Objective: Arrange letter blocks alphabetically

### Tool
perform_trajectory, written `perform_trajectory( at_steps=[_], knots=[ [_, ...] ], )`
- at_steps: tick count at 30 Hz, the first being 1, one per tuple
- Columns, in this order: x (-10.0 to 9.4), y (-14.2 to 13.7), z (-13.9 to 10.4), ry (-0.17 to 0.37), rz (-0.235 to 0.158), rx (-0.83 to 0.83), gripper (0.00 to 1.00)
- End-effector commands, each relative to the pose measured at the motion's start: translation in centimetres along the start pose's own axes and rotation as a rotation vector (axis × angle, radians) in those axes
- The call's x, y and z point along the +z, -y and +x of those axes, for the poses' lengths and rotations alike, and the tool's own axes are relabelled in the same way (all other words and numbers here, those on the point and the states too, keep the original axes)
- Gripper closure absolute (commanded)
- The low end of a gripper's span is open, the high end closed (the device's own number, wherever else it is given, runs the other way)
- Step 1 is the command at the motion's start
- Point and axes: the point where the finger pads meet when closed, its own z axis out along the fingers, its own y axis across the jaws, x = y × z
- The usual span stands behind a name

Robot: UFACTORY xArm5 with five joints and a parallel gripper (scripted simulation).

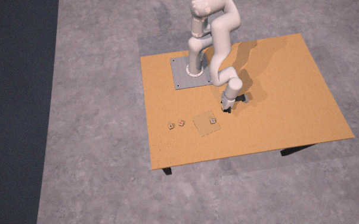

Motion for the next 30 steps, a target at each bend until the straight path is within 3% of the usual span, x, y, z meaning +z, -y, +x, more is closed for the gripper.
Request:
perform_trajectory(
  at_steps=[1,18,30],
  knots=[
    [-0.1,-0.1,0.0,-0.001,-0.003,0.000,0.37],
    [0.0,-0.1,0.0,-0.001,-0.003,0.000,0.37],
    [1.7,-0.1,0.0,-0.001,-0.003,0.000,0.37]
  ],
)
